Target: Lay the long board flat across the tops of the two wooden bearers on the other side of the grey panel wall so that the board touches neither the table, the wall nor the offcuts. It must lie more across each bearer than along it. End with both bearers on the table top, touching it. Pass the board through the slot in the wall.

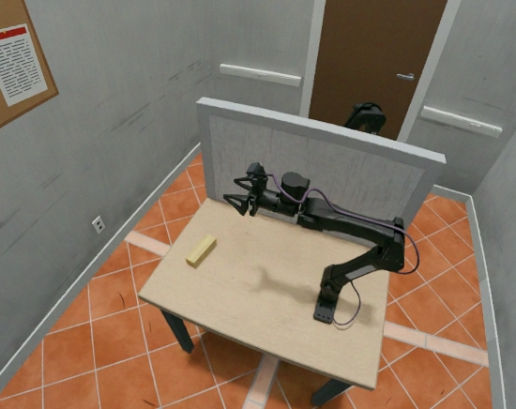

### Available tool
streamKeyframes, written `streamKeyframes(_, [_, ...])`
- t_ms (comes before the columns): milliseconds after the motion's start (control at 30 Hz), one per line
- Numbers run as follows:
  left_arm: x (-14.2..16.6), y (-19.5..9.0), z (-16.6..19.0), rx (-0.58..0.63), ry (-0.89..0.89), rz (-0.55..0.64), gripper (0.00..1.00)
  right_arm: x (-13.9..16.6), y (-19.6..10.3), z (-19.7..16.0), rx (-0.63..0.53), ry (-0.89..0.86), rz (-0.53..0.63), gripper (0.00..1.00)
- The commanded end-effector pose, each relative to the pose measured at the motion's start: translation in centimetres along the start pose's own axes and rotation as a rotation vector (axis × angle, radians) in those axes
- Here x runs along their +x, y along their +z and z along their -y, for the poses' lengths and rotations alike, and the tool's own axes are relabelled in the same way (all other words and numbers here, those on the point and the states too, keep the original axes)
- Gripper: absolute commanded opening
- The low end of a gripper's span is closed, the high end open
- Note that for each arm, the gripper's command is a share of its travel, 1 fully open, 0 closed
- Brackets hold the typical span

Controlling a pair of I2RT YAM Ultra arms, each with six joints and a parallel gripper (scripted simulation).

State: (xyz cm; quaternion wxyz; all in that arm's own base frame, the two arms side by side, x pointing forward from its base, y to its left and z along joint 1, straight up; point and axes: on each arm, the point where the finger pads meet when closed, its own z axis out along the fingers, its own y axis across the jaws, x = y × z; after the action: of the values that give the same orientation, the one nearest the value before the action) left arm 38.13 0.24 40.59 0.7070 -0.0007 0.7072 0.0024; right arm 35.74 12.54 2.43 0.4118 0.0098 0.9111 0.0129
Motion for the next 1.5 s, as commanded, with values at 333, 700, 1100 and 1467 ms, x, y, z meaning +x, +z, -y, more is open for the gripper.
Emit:
streamKeyframes(333, [-3.9,-0.7,0.1,-0.001,-0.002,0.091,0.77,-0.3,-1.1,0.1,0.006,0.006,0.021,0.77])
streamKeyframes(700, [-3.9,-0.7,0.1,-0.001,-0.002,0.091,0.77,-3.5,-1.6,-1.0,-0.023,0.035,0.097,0.77])
streamKeyframes(1100, [-3.9,-0.7,0.1,-0.001,-0.002,0.091,0.77,-0.5,-5.8,0.3,0.021,0.008,0.012,0.77])
streamKeyframes(1467, [-3.9,-0.7,0.1,-0.001,-0.002,0.091,0.77,-2.1,-6.5,-0.2,-0.004,0.032,0.061,0.77])
